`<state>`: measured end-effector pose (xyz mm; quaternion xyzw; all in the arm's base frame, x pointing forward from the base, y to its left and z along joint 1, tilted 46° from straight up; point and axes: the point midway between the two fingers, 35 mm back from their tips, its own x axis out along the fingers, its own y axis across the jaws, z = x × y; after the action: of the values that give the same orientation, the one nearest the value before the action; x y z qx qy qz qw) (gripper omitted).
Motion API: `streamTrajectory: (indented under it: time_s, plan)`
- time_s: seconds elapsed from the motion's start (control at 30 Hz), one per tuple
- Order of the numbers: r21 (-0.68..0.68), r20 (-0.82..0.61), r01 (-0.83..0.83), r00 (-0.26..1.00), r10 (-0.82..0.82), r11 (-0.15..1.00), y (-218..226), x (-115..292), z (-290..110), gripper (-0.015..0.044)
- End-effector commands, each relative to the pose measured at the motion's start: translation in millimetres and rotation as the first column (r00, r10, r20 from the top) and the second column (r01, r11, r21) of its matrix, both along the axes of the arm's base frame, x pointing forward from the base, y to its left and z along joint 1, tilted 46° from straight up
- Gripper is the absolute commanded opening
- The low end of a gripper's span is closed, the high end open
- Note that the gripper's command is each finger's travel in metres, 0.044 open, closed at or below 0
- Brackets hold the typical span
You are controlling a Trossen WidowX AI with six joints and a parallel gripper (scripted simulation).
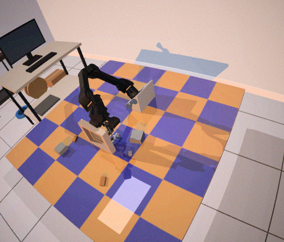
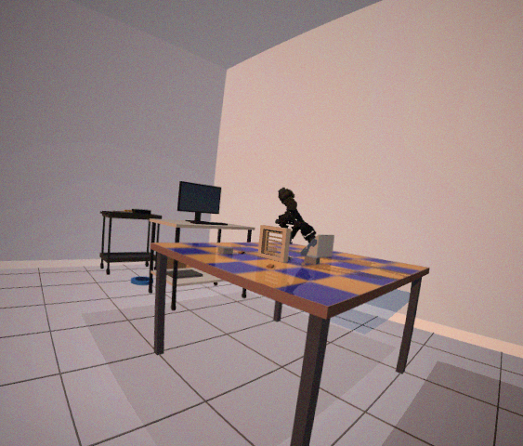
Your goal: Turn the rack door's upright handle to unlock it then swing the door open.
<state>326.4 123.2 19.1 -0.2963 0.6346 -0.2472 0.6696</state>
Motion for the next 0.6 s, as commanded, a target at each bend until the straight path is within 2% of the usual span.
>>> streamTrajectory:
  time_s: [0.0, 0.2, 0.57]
  plan:
    - [0.007, -0.004, -0.002, 1.0, 0.002, 1.0, -1.3, -1.0, -1.0, 0.0258]
    - [0.007, -0.004, -0.002, 1.0, 0.002, 1.0, -1.3, -1.0, -1.0, 0.0101]
    - [0.007, -0.004, -0.002, 1.0, 0.002, 1.0, -1.3, -1.0, -1.0, 0.0027]
